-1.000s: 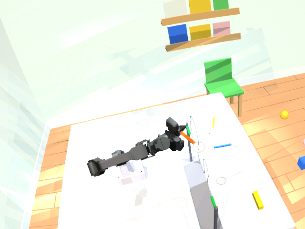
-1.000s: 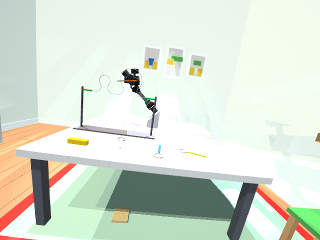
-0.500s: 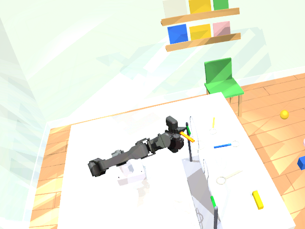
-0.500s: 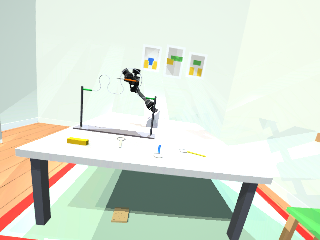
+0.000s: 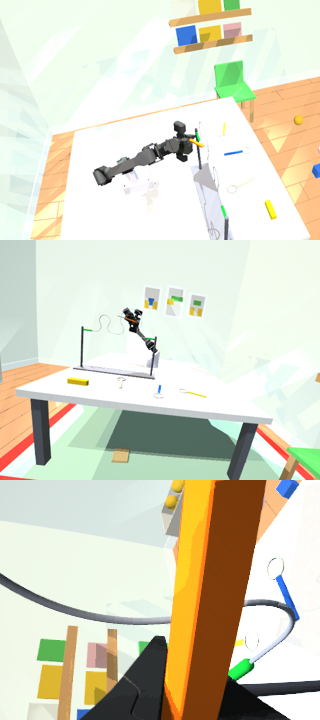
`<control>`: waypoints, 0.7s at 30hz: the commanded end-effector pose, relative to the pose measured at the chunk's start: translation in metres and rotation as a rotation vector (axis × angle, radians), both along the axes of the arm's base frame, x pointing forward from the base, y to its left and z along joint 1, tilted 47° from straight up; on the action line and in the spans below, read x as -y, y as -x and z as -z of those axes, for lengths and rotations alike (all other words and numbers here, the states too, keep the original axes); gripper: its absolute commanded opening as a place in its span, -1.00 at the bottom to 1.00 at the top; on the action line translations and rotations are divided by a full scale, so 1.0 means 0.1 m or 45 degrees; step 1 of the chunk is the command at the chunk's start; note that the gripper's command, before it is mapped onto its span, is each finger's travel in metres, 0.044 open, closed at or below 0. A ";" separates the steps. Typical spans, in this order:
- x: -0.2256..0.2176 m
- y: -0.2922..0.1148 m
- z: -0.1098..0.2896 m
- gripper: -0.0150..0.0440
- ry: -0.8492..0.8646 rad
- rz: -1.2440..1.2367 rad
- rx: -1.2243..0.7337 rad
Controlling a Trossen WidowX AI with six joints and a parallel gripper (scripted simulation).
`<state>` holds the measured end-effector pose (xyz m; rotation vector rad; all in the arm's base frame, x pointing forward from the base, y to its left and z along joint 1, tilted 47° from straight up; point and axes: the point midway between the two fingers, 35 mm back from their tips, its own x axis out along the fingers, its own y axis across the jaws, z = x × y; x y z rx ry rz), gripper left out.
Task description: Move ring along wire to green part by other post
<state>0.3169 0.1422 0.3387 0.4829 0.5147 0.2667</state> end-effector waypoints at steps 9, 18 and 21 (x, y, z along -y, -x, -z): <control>0.05 -0.02 0.02 -1.00 0.193 0.016 0.045; 0.09 -0.03 0.04 -1.00 0.333 0.026 0.076; 0.10 -0.03 0.05 -1.00 0.379 0.029 0.087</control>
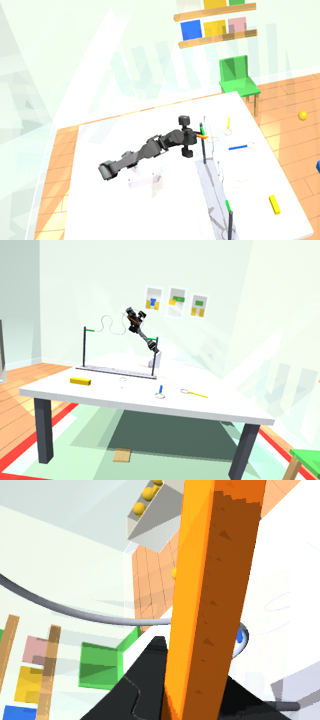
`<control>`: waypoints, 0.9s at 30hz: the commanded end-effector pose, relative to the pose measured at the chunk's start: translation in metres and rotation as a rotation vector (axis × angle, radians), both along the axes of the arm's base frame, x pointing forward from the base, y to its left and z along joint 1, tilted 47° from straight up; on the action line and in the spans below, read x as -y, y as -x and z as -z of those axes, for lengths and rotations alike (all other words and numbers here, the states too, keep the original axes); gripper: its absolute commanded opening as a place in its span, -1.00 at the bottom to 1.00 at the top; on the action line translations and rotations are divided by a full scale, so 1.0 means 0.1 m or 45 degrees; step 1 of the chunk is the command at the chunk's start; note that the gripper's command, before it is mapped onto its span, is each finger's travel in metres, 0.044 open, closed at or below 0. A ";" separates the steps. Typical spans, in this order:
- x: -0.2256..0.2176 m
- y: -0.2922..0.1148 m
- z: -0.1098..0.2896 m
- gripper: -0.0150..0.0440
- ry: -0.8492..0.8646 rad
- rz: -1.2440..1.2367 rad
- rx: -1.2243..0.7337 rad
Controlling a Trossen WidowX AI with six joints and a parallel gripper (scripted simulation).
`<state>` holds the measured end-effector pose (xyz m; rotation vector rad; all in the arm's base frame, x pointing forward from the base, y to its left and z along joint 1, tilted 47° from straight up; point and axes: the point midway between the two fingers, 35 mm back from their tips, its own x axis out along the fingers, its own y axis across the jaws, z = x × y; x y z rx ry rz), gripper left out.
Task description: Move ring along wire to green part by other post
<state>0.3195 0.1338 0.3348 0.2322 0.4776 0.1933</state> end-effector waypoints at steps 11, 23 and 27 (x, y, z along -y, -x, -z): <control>0.07 -0.02 0.02 -1.00 0.225 0.018 0.050; 0.12 -0.03 0.02 -1.00 0.411 0.032 0.093; 0.14 -0.04 0.02 -1.00 0.473 0.036 0.107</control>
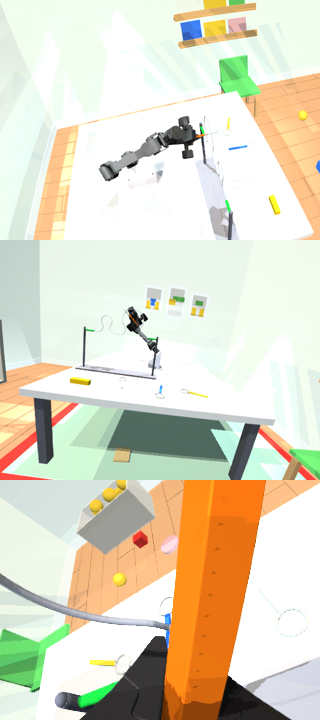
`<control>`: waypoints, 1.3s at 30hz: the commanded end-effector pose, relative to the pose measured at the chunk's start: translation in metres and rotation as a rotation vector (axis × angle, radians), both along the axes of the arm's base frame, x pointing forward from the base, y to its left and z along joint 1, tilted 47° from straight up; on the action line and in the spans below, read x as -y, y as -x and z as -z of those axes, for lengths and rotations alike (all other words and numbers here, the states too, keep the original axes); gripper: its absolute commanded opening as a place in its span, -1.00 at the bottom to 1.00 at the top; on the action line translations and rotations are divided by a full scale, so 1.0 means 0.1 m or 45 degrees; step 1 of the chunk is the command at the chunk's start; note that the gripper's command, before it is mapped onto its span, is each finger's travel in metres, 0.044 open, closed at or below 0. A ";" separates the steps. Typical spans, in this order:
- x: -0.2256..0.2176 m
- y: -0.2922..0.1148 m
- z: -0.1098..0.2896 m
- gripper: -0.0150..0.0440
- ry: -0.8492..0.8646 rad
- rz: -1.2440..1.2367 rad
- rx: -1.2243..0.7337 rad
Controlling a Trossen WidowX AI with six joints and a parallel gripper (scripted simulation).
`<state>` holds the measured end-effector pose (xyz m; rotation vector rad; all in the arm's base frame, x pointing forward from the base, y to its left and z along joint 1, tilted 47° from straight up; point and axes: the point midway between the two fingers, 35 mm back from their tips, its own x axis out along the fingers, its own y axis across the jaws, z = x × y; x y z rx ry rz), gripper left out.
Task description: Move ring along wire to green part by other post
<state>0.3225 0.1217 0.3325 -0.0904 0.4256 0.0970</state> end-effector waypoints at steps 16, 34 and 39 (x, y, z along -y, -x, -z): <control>0.09 -0.02 -0.01 -1.00 0.301 0.023 0.070; 0.17 -0.04 -0.04 -1.00 0.579 0.043 0.136; 0.19 -0.04 -0.05 -1.00 0.657 0.048 0.154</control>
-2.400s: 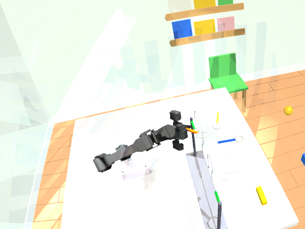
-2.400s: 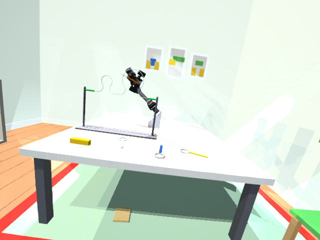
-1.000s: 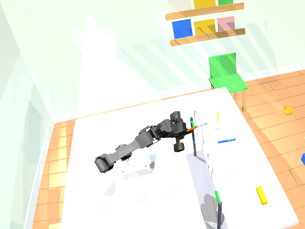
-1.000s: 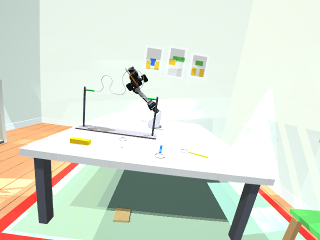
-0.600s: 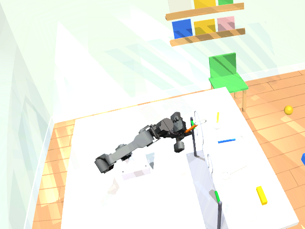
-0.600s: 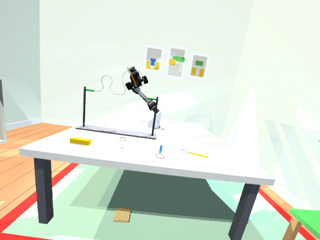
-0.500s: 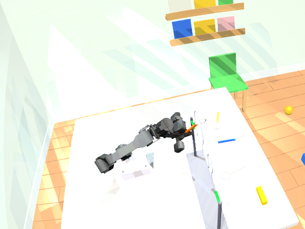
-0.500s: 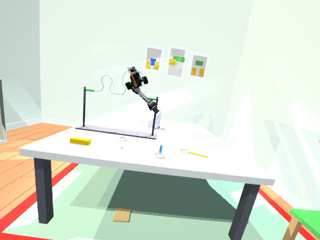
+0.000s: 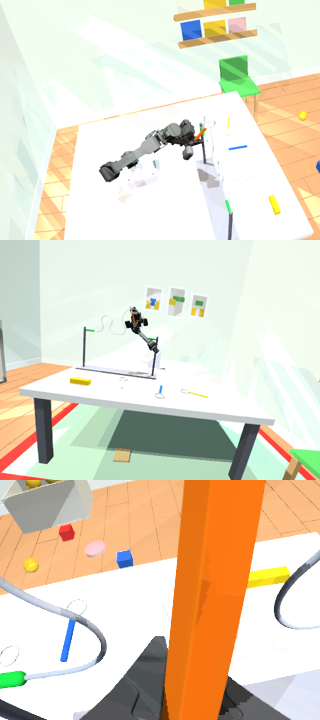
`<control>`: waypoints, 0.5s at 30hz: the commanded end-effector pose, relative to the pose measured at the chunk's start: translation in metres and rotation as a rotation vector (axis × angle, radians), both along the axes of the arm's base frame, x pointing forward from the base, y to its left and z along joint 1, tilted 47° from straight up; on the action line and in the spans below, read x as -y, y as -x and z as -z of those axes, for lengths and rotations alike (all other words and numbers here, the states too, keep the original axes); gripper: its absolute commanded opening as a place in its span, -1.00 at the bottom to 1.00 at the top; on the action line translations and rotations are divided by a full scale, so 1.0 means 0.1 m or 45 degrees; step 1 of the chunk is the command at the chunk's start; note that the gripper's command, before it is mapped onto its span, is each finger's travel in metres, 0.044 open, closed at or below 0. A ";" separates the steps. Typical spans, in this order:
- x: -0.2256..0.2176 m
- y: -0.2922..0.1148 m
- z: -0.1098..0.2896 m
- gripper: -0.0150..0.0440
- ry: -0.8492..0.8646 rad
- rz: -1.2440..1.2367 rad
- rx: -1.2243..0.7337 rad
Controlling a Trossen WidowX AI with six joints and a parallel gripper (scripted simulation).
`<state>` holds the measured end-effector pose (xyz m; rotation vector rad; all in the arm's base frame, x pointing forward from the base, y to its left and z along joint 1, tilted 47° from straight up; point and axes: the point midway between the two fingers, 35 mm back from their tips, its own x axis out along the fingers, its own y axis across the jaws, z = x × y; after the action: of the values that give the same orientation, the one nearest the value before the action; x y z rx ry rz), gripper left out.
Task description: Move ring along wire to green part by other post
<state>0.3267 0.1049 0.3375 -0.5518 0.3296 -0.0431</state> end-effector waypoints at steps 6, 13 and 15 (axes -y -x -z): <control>0.04 -0.01 -0.01 -1.00 0.147 0.013 0.032; 0.07 -0.01 -0.03 -1.00 0.255 0.021 0.058; 0.07 -0.01 -0.04 -1.00 0.286 0.023 0.065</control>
<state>0.3279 0.0992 0.3415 -0.7284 0.2881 -0.0977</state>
